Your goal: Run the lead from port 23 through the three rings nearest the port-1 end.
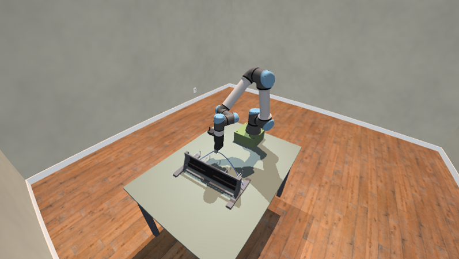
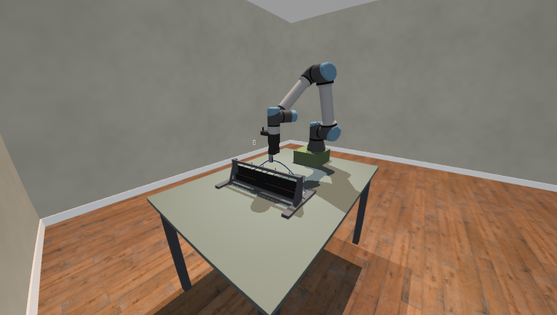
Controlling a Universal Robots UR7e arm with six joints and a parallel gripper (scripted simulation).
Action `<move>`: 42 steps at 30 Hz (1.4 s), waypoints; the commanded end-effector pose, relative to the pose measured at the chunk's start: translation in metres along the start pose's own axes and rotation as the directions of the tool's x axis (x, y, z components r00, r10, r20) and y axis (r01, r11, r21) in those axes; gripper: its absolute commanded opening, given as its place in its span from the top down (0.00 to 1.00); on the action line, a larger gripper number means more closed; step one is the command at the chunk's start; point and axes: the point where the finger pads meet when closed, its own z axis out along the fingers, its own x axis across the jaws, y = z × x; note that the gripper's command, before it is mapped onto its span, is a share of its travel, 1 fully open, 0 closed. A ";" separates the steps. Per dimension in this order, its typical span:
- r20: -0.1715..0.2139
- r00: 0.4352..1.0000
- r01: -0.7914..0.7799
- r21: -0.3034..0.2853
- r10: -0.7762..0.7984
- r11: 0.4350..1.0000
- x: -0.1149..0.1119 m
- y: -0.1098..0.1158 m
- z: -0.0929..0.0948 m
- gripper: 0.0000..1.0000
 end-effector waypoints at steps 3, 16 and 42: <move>-0.005 1.000 0.001 -0.006 -0.001 1.000 0.002 0.003 -0.006 1.00; -0.005 1.000 -0.006 -0.006 0.006 1.000 -0.021 0.005 -0.008 1.00; -0.005 1.000 -0.018 -0.006 0.018 1.000 -0.064 0.011 -0.007 1.00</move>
